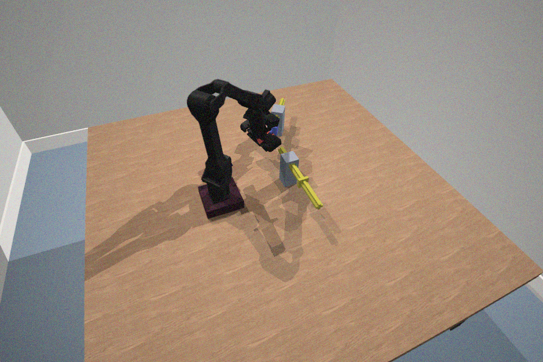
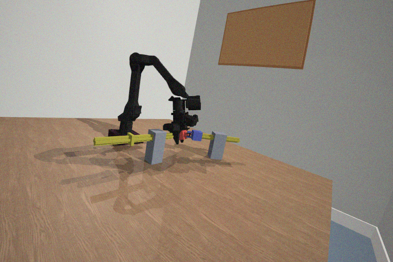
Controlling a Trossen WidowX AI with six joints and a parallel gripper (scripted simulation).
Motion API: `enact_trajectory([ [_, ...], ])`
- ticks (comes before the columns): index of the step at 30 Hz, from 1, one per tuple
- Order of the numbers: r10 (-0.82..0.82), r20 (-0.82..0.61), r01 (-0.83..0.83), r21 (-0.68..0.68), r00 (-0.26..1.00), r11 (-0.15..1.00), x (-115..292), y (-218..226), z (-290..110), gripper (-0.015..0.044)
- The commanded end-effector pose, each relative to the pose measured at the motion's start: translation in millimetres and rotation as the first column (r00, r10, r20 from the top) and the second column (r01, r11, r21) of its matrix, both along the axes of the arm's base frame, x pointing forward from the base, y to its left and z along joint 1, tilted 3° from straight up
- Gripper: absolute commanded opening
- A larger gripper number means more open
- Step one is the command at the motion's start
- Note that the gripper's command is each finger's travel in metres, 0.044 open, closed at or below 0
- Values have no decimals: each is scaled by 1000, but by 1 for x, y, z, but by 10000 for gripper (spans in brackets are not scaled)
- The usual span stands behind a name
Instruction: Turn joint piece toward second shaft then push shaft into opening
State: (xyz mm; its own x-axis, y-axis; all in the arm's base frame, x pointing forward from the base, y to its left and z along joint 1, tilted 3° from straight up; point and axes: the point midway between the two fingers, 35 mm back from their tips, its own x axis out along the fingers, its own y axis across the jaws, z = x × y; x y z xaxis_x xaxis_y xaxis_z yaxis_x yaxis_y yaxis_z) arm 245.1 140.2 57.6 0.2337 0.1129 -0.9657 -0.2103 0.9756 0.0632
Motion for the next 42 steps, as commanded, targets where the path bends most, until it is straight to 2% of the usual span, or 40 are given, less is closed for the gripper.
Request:
enact_trajectory([
  [1,71,-14,-71,-7,997,997,0,-3,1,0],
  [21,381,-72,-384,-36,922,923,6,-17,4,0],
  [42,650,-140,-662,-72,747,746,15,-29,8,0],
])
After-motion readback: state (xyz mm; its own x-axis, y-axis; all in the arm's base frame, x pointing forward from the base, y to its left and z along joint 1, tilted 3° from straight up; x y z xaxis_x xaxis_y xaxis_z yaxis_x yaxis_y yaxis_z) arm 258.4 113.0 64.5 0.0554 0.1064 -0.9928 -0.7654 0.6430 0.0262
